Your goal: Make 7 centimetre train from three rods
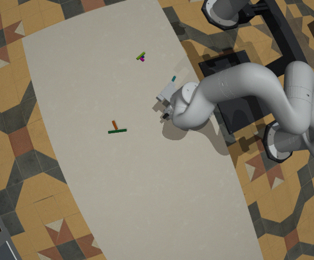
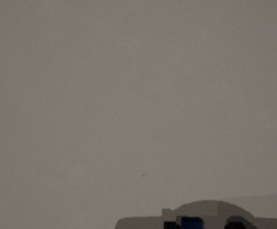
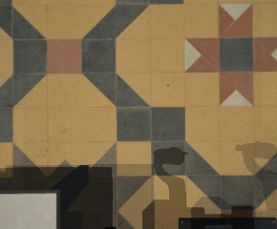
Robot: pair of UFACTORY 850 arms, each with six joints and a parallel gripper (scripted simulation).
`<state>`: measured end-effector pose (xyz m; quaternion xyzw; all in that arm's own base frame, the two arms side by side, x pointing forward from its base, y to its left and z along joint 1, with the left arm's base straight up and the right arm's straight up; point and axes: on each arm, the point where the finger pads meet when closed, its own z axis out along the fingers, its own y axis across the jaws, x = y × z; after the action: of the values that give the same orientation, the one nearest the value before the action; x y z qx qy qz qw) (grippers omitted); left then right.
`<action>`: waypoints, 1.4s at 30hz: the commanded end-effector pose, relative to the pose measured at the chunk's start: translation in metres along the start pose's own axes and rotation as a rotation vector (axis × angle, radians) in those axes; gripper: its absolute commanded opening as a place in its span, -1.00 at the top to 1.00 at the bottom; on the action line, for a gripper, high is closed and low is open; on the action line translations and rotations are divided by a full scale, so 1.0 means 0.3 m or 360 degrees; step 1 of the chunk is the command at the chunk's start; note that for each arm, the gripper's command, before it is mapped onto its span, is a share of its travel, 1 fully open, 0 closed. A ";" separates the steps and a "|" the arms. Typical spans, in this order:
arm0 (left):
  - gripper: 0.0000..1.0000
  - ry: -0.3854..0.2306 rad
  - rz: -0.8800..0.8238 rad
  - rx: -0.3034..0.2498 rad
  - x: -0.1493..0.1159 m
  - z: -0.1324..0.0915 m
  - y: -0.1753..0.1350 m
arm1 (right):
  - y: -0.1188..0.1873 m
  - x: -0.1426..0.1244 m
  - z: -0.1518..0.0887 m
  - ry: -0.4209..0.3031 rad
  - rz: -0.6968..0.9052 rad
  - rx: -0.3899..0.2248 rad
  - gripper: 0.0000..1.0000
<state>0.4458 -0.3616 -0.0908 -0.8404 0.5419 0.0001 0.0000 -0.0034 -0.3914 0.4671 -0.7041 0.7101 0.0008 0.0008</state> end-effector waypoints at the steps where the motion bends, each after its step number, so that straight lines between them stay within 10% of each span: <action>1: 0.48 0.0003 0.0000 0.0001 0.003 -0.067 -0.001 | 0.000 0.002 -0.003 0.0003 0.0000 0.0000 -1.00; 18: 0.48 0.0003 0.0000 0.0001 0.003 -0.219 -0.001 | 0.000 0.002 -0.003 0.0003 0.0000 0.0000 -1.00; 19: -1.00 0.0003 0.0000 0.0001 0.003 -0.219 -0.001 | 0.000 0.002 -0.003 0.0003 0.0000 0.0000 -1.00; 42: -1.00 0.0003 0.0000 0.0001 0.013 -0.218 0.000 | 0.000 0.002 -0.003 0.0003 0.0000 0.0000 -1.00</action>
<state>0.4464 -0.3636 -0.0261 -0.8404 0.5419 0.0000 0.0000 -0.0034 -0.3914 0.4671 -0.7041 0.7101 0.0008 0.0008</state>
